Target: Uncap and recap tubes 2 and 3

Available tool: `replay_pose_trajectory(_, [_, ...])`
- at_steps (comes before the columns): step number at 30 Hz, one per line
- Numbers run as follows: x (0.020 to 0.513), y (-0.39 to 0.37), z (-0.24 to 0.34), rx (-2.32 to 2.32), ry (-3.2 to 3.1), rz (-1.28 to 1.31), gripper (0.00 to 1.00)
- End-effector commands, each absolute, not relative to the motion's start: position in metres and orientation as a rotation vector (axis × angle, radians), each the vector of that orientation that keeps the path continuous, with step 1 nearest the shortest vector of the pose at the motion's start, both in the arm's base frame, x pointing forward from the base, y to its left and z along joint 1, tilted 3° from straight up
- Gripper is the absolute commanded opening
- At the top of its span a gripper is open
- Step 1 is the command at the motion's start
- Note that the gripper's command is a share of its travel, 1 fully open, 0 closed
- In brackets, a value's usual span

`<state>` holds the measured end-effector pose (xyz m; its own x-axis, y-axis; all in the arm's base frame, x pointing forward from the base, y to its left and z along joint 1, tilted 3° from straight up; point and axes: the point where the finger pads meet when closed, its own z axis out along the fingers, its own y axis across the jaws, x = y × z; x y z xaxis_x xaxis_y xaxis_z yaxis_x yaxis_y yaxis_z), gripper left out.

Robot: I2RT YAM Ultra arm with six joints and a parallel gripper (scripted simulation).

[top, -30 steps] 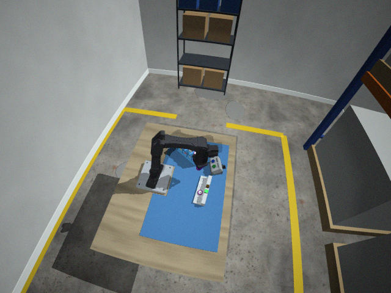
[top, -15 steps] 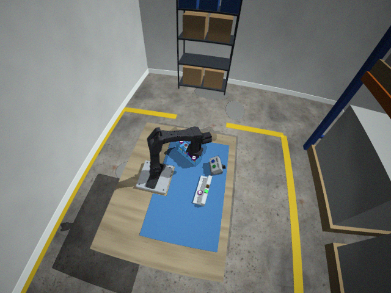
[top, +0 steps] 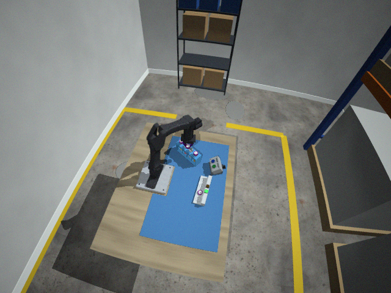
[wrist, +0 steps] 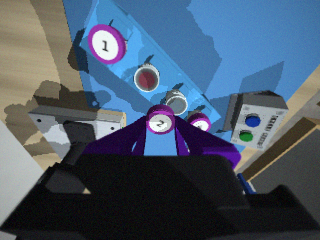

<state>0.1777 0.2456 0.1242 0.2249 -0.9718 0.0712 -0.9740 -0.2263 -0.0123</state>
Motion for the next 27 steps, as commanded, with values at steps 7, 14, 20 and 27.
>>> replay_pose_trajectory(7, [0.156, 0.278, 0.129, 2.398, -2.020, 0.087, 0.00])
replay_pose_trajectory(14, [0.156, 0.278, 0.127, 2.398, -2.020, 0.087, 0.00])
replay_pose_trajectory(20, [0.156, 0.278, 0.115, 2.398, -2.020, 0.087, 0.00])
replay_pose_trajectory(27, [0.157, 0.277, 0.105, 2.398, -2.020, 0.087, 0.00])
